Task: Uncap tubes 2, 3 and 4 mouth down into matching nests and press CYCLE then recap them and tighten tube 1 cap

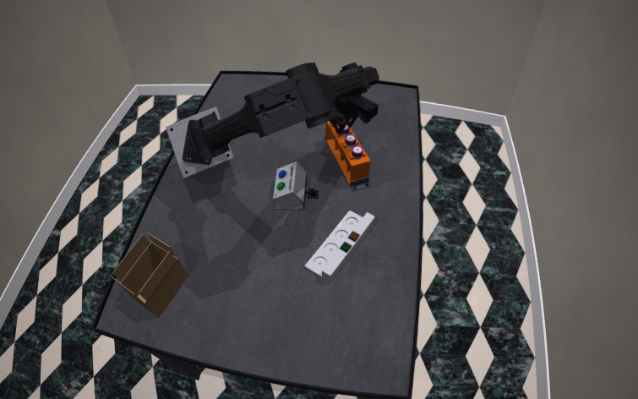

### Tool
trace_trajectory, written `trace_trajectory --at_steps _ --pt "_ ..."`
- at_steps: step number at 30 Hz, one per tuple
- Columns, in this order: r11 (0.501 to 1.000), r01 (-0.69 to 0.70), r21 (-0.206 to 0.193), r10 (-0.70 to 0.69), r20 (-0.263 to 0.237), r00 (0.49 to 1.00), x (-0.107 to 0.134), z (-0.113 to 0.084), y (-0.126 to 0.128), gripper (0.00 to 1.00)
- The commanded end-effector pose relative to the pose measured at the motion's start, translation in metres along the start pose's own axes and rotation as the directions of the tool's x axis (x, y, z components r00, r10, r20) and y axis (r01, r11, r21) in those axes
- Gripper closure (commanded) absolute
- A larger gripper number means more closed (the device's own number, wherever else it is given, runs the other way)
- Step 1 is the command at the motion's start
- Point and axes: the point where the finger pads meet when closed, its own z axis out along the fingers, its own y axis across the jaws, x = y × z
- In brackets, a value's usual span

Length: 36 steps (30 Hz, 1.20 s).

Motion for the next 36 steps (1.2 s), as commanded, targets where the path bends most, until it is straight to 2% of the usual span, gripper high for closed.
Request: trace_trajectory --at_steps 1,2,3,11,12,19,29,36 --pt "0.98 -0.197 0.026 0.197 0.002 0.98 -0.005 0.003 -0.005 0.51" --pt "0.954 -0.298 0.024 0.298 0.005 0.955 -0.006 0.002 -0.002 0.51" --pt "0.954 -0.301 0.021 0.301 0.005 0.954 -0.006 0.001 -0.001 0.51" --pt "0.953 -0.302 0.014 0.302 0.004 0.953 -0.007 -0.002 0.002 0.51" --pt "0.956 -0.292 0.003 0.292 0.003 0.956 -0.004 -0.004 0.002 0.51" --pt "0.955 -0.297 0.011 0.297 0.004 0.955 -0.005 -0.003 0.007 0.51" --pt "0.956 -0.293 0.002 0.293 0.004 0.956 -0.004 -0.007 0.011 0.51" --pt "0.956 -0.292 0.002 0.292 0.002 0.956 -0.005 -0.006 0.006 0.51"
